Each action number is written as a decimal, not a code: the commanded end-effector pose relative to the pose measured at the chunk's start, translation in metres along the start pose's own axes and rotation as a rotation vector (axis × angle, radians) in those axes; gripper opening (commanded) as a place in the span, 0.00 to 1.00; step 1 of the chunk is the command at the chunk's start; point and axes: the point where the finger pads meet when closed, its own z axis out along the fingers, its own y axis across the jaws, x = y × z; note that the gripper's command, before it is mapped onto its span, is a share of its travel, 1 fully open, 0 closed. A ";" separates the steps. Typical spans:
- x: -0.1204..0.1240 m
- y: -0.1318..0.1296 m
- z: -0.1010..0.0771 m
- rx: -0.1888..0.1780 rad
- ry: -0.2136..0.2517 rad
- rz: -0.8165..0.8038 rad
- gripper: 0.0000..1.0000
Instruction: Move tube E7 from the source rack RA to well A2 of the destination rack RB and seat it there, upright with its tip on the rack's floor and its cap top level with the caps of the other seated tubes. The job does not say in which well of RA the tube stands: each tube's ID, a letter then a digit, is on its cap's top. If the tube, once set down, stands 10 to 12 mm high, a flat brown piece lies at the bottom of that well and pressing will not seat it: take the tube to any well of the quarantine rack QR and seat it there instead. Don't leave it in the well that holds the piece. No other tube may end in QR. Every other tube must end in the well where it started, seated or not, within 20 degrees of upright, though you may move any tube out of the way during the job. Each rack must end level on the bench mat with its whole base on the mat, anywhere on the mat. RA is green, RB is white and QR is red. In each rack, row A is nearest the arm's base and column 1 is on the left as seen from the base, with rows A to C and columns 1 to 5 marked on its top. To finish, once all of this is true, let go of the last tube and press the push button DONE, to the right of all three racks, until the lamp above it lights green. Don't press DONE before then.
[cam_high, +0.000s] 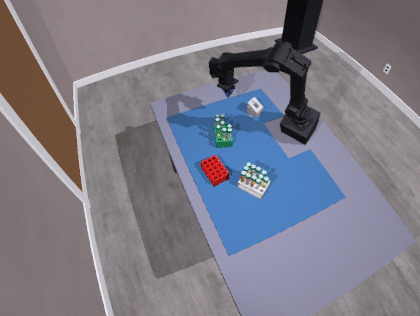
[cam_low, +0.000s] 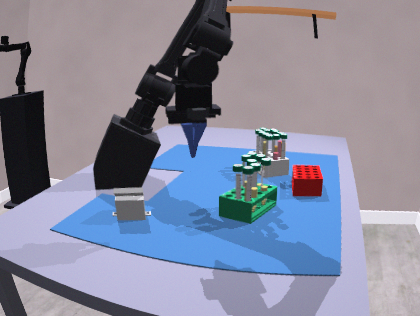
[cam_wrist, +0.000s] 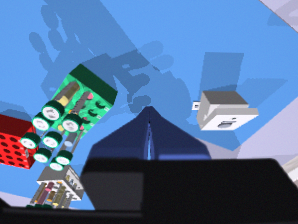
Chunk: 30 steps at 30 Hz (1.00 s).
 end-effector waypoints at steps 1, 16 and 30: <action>-0.032 -0.012 -0.018 -0.004 -0.049 -0.017 0.00; -0.044 -0.066 -0.019 0.002 -0.046 -0.014 0.00; -0.045 -0.061 -0.020 0.002 -0.051 -0.028 0.00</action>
